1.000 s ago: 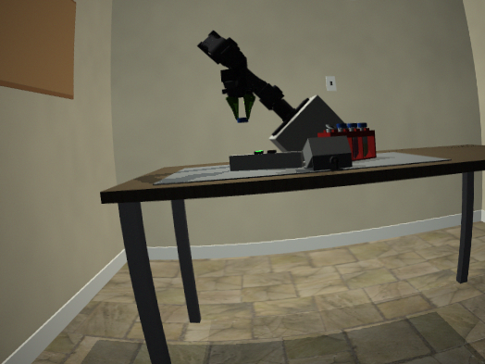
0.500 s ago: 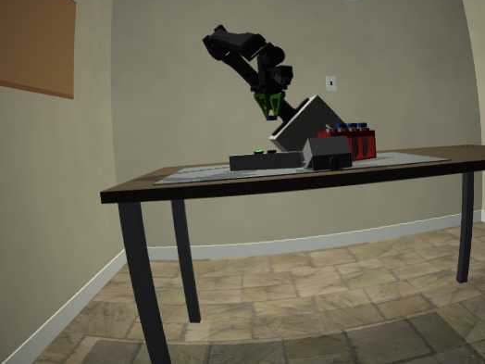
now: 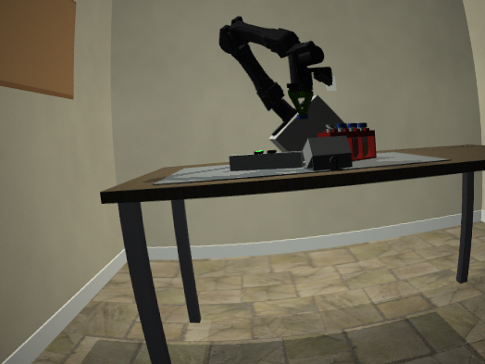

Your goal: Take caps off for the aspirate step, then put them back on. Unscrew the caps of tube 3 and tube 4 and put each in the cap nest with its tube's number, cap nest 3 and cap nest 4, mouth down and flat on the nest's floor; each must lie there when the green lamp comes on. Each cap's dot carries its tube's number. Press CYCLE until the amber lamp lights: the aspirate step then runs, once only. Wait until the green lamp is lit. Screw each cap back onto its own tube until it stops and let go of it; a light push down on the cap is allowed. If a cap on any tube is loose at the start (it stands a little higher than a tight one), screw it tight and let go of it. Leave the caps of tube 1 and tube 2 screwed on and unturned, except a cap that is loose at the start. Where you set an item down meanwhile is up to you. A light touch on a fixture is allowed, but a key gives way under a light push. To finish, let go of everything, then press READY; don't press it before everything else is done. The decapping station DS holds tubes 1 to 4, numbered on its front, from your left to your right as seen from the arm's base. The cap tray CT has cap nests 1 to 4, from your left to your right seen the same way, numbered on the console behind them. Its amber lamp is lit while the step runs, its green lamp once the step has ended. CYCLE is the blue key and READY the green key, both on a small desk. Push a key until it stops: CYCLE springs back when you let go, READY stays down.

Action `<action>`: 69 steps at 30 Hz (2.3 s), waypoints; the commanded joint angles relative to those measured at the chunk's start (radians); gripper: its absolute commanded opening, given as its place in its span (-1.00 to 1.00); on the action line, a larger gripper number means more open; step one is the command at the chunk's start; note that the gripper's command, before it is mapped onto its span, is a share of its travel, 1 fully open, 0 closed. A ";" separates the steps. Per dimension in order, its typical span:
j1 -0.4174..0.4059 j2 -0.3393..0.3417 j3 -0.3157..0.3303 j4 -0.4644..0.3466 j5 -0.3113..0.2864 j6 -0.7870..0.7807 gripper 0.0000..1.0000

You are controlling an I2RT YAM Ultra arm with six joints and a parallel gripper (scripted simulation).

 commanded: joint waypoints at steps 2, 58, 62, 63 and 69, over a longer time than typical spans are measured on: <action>0.041 0.038 0.033 0.001 -0.022 0.010 -1.00; 0.118 0.283 0.137 0.088 -0.048 0.100 -1.00; 0.120 0.284 0.138 0.088 -0.049 0.101 -1.00; 0.120 0.284 0.138 0.088 -0.049 0.102 -1.00; 0.121 0.285 0.138 0.088 -0.049 0.103 -1.00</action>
